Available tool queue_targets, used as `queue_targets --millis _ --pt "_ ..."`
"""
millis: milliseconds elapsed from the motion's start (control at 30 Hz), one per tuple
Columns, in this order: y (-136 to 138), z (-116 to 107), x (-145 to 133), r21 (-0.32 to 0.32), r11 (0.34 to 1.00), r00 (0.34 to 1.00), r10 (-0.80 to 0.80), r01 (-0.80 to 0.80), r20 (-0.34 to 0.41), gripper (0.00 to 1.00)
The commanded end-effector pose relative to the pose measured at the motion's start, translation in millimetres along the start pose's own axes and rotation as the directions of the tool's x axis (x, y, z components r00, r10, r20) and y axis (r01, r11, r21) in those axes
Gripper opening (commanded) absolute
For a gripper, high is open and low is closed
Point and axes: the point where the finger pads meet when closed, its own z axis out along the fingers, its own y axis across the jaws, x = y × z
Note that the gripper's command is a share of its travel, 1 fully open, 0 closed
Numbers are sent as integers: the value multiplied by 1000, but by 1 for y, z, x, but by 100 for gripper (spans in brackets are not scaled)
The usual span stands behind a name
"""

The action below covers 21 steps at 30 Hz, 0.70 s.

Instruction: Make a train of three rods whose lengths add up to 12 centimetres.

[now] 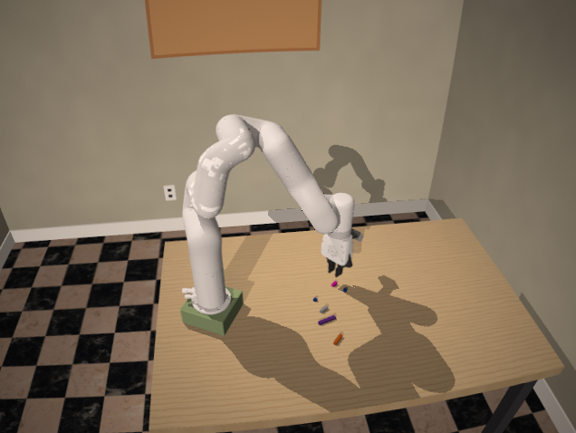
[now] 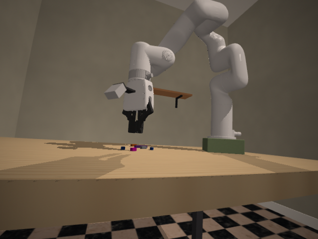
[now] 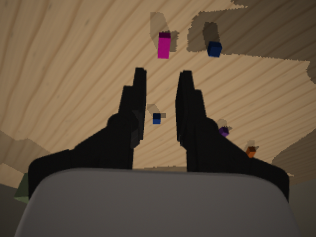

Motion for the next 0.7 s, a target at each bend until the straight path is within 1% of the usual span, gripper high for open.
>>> queue_targets --millis 0,433,667 --pt "1 1 2 -3 1000 1000 0 0 -5 24" --pt "1 21 2 -3 1000 1000 0 0 -5 24" --pt "1 29 2 -3 1000 1000 0 0 -5 24"
